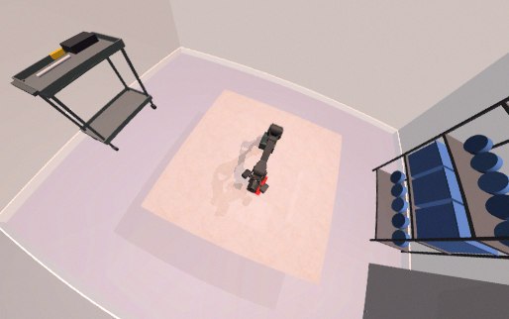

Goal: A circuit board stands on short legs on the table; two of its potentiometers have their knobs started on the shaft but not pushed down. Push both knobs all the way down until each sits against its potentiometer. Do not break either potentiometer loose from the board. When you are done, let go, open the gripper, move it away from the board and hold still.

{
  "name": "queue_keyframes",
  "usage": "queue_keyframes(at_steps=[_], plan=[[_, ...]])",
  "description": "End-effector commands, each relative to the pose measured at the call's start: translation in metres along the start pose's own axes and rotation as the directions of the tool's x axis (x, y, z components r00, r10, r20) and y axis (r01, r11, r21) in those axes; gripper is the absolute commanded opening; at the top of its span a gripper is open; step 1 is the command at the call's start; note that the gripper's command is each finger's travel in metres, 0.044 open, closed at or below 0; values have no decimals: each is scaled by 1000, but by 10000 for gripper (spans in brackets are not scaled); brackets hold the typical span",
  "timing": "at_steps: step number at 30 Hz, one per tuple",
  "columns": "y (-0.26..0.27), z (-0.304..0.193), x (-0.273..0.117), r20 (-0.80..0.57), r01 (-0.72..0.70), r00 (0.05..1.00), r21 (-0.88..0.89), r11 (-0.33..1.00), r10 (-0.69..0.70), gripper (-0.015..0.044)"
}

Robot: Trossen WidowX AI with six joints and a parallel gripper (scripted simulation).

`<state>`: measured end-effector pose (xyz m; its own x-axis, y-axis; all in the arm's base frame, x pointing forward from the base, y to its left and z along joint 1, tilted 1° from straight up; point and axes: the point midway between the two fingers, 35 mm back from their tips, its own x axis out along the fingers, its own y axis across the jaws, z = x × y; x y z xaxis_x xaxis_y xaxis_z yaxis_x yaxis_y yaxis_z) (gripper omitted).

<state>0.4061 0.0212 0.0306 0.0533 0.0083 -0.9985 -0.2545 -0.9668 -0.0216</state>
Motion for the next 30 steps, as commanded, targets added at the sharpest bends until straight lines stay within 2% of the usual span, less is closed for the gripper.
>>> queue_keyframes(at_steps=[1,30], plan=[[0,-1,12,7,-5,1000,-3,1000,5,0],[0,-1,16,7,-5,1000,-3,1000,5,0]])
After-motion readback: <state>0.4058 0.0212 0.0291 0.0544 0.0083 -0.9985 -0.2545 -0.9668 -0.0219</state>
